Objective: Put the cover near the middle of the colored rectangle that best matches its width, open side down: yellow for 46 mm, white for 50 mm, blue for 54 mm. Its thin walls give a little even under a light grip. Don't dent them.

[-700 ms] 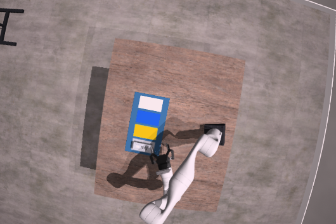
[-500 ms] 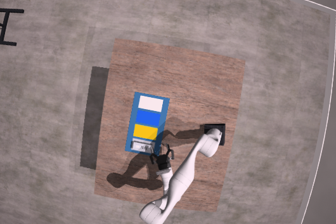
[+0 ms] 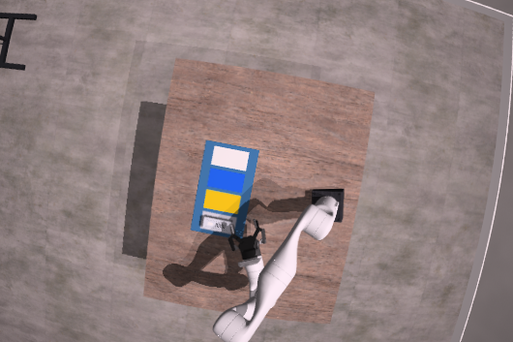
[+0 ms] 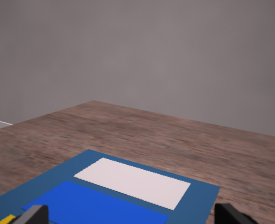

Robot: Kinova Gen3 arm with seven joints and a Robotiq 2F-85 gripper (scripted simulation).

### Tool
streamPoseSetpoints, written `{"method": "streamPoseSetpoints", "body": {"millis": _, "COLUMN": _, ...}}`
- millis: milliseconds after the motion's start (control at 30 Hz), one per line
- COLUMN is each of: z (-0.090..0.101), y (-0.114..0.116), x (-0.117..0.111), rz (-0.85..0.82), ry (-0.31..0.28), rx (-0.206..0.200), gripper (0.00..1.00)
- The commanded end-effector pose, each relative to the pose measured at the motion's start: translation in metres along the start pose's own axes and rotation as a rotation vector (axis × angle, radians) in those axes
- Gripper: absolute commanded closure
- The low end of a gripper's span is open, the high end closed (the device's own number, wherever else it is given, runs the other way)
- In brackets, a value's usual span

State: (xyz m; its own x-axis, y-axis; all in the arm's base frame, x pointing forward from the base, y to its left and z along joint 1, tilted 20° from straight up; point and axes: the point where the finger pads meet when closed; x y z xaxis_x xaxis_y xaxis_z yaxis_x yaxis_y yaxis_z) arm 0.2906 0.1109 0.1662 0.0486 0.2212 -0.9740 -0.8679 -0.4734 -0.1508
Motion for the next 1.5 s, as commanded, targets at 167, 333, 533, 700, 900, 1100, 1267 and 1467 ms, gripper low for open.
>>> {"method": "streamPoseSetpoints", "body": {"millis": 167, "z": 0.0, "y": -0.006, "x": -0.002, "rz": -0.093, "ry": -0.052, "rx": 0.059, "gripper": 0.0}}
{"method": "streamPoseSetpoints", "body": {"millis": 333, "z": 0.001, "y": -0.018, "x": -0.006, "rz": -0.276, "ry": -0.157, "rx": 0.18, "gripper": 0.0}}
{"method": "streamPoseSetpoints", "body": {"millis": 533, "z": 0.002, "y": -0.033, "x": -0.011, "rz": -0.501, "ry": -0.286, "rx": 0.328, "gripper": 0.0}}
{"method": "streamPoseSetpoints", "body": {"millis": 700, "z": 0.002, "y": -0.051, "x": -0.017, "rz": -0.755, "ry": -0.43, "rx": 0.495, "gripper": 0.0}}
{"method": "streamPoseSetpoints", "body": {"millis": 900, "z": 0.003, "y": -0.07, "x": -0.024, "rz": -1.047, "ry": -0.596, "rx": 0.688, "gripper": 0.0}}
{"method": "streamPoseSetpoints", "body": {"millis": 1100, "z": 0.003, "y": -0.083, "x": -0.028, "rz": -1.288, "ry": -0.736, "rx": 0.847, "gripper": 0.0}}
{"method": "streamPoseSetpoints", "body": {"millis": 1267, "z": 0.003, "y": -0.095, "x": -0.032, "rz": -1.484, "ry": -0.848, "rx": 0.976, "gripper": 0.0}}
{"method": "streamPoseSetpoints", "body": {"millis": 1467, "z": 0.004, "y": -0.103, "x": -0.034, "rz": -1.638, "ry": -0.938, "rx": 1.079, "gripper": 0.0}}
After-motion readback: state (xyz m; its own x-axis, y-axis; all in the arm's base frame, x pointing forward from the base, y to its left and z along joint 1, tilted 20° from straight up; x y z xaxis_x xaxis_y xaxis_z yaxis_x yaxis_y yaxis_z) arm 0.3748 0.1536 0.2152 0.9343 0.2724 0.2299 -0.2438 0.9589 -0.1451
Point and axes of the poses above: the point where the finger pads meet when closed, its own z axis back along the fingers, its own y axis across the jaws, x = y × z, and after that the axes turned 6 degrees about z, right-handed
